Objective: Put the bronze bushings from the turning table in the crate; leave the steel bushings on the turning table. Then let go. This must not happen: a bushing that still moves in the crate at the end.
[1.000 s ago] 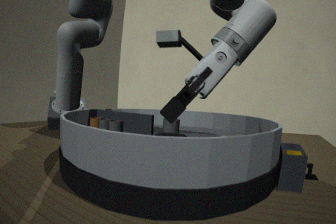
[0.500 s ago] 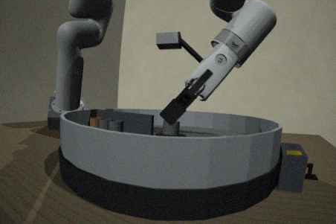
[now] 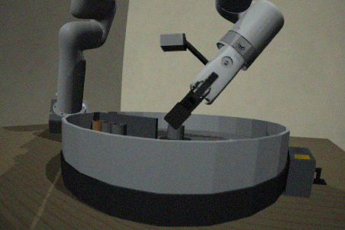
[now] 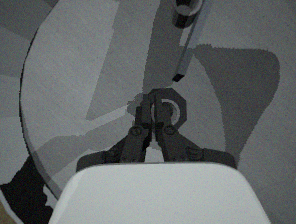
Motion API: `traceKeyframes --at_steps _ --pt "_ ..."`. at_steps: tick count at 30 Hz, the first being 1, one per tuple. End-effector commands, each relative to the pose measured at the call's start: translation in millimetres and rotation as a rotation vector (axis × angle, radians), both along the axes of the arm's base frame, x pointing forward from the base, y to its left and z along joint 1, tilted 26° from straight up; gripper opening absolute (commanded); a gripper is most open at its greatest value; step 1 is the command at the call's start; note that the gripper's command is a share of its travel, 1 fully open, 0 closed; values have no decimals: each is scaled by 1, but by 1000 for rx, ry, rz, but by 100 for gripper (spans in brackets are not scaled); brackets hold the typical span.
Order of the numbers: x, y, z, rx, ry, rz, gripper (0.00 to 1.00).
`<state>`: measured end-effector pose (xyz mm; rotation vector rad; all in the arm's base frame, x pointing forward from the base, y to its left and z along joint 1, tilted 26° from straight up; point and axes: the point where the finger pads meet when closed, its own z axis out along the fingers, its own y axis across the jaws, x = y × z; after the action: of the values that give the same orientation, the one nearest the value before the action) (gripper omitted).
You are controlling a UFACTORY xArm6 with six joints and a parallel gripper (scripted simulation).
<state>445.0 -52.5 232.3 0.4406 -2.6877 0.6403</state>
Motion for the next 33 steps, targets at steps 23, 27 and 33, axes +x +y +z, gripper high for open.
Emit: traceKeyframes --at_steps 23,27,33 --pt "1 0 2 0 -4 1 12" --pt "1 0 2 0 -4 1 12" --pt "1 0 2 0 -4 1 12"
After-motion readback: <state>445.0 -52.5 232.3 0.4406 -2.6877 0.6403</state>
